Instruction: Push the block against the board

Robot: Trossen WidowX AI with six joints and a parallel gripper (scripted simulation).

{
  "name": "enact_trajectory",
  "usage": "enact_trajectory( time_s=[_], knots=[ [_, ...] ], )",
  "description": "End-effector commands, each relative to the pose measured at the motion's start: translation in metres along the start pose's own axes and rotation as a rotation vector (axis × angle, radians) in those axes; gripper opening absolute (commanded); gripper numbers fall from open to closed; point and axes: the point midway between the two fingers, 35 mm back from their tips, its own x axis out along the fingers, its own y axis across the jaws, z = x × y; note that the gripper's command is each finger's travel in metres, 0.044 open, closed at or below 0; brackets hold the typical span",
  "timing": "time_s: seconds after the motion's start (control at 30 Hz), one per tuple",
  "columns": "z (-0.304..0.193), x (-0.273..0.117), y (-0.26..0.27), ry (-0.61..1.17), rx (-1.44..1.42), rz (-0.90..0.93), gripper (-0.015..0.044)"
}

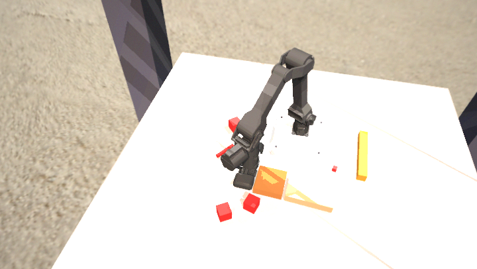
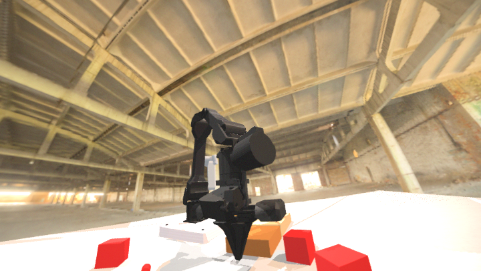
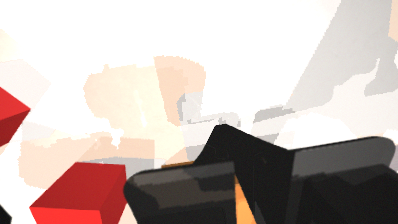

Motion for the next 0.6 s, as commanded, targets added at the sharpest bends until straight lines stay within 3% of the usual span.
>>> enact_trajectory(
  time_s=[0.0, 0.57],
  knots=[
    [-0.002, 0.0, 0.001, 0.001, 0.005, 0.01, 0.0],
    [-0.022, 0.0, 0.003, 0.003, 0.006, 0.01, 0.0]
  ],
)
